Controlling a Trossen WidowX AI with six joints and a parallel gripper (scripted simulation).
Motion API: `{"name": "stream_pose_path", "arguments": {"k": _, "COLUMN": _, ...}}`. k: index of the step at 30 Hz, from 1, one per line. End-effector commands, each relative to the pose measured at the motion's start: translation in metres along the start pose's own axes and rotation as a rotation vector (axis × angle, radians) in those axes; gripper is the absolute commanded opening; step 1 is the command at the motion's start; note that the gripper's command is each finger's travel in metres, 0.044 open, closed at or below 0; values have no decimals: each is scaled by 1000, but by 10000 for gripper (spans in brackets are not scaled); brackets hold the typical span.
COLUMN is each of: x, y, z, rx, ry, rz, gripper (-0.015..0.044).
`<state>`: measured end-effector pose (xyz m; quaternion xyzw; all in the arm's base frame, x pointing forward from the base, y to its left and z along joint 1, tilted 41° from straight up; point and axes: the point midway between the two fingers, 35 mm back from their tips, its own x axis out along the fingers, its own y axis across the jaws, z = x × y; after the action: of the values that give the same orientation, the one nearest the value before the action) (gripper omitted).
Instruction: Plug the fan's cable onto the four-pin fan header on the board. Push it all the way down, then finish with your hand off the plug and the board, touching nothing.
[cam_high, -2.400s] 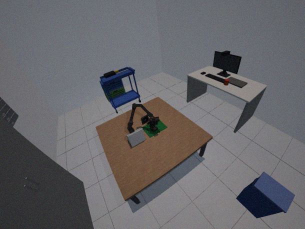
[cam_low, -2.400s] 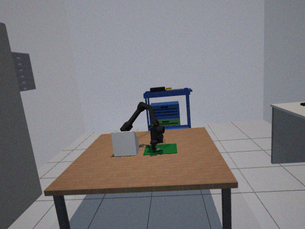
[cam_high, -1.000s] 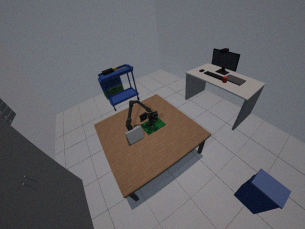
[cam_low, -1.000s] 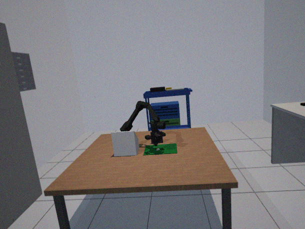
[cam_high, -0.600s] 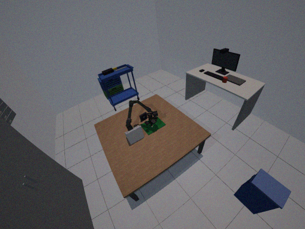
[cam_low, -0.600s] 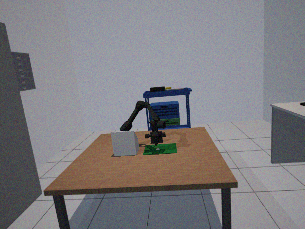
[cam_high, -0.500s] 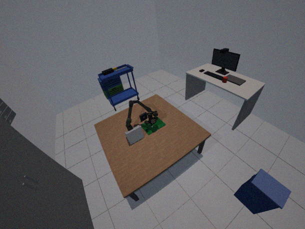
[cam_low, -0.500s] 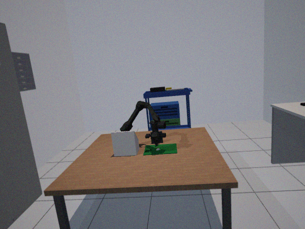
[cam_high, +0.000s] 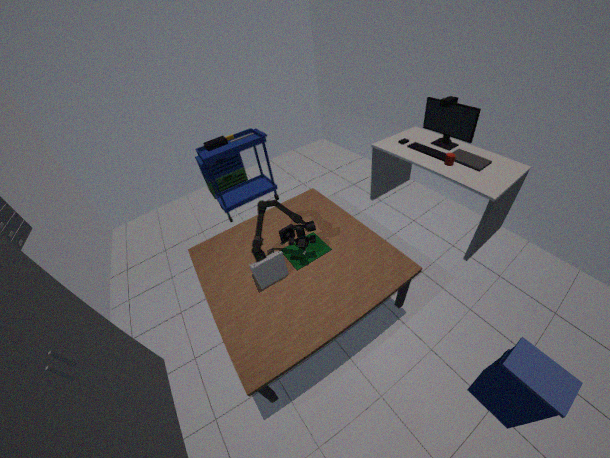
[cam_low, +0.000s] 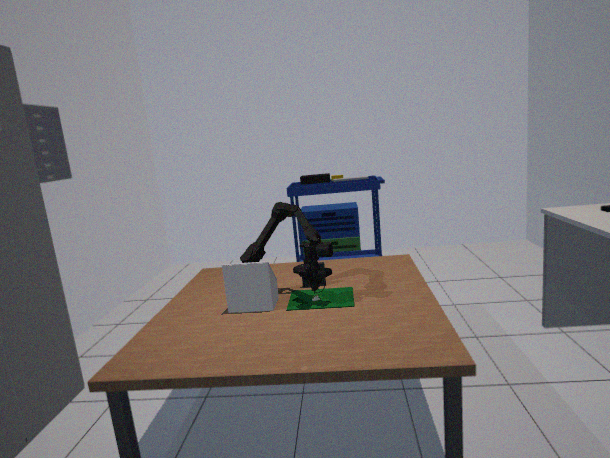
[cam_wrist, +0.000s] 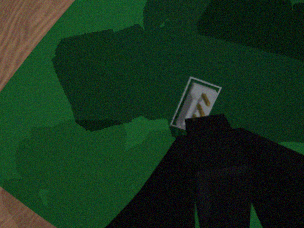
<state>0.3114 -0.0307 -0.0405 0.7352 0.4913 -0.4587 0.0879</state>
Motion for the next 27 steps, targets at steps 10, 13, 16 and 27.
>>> {"name": "stream_pose_path", "arguments": {"k": 10, "x": 1, "y": -1, "z": -9, "rx": 471, "ry": 3, "rz": -2, "gripper": 0}}
{"name": "stream_pose_path", "arguments": {"k": 13, "x": 1, "y": -1, "z": -9, "rx": 487, "ry": 3, "rz": -2, "gripper": 0}}
{"name": "stream_pose_path", "arguments": {"k": 16, "x": 1, "y": -1, "z": -9, "rx": 487, "ry": 3, "rz": -2, "gripper": 0}}
{"name": "stream_pose_path", "arguments": {"k": 27, "x": -1, "y": -4, "z": -5, "rx": 494, "ry": 3, "rz": -2, "gripper": 0}}
